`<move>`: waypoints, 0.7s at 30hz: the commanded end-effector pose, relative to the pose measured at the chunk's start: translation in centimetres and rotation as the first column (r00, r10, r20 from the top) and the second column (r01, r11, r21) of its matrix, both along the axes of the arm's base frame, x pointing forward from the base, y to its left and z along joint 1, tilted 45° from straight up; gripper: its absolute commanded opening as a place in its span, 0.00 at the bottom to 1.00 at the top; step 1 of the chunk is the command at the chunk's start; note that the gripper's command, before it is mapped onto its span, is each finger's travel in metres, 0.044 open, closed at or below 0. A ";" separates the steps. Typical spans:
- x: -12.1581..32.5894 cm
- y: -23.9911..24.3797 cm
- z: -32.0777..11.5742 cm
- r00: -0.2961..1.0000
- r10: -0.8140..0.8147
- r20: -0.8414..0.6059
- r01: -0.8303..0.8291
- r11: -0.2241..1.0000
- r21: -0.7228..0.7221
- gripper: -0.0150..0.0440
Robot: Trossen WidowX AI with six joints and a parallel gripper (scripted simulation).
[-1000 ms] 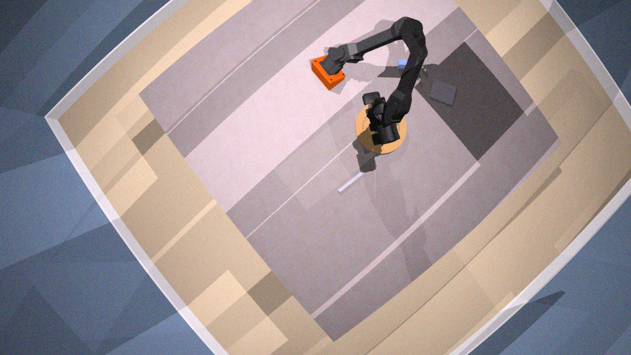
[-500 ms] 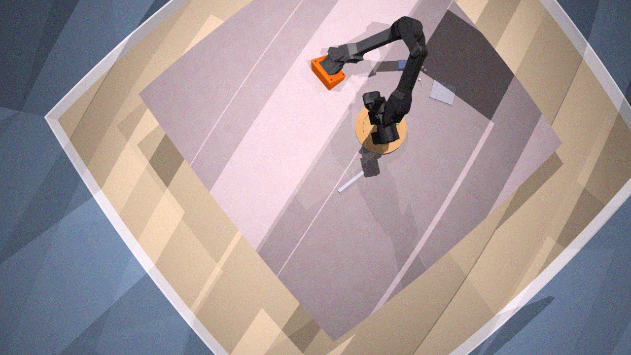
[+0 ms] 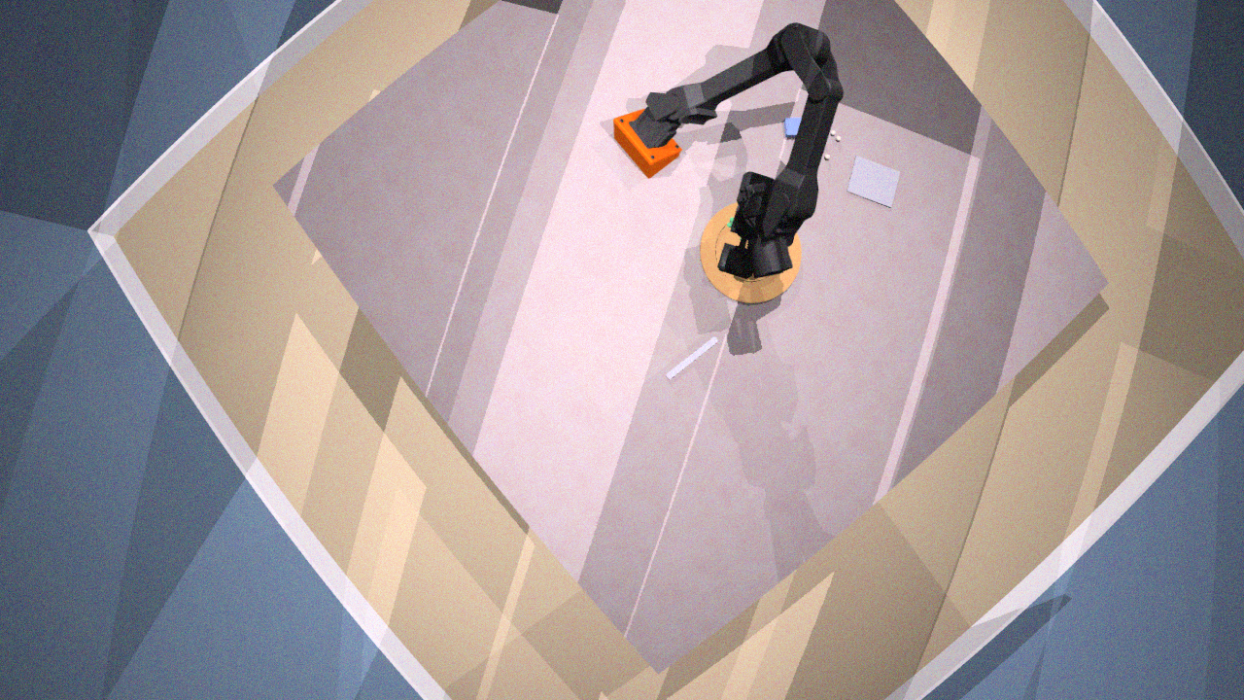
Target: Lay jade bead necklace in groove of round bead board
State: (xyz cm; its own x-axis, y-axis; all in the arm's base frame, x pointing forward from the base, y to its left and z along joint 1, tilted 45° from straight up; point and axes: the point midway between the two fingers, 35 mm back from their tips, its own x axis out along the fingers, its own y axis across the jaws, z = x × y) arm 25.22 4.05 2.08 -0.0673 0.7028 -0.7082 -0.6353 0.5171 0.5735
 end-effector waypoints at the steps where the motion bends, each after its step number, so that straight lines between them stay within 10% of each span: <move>1: 0.1 -0.2 1.3 0.961 -0.204 -0.186 0.199 0.979 -0.044 0.53; 21: 0.2 0.7 0.3 0.964 -0.202 -0.174 0.197 0.979 -0.045 0.53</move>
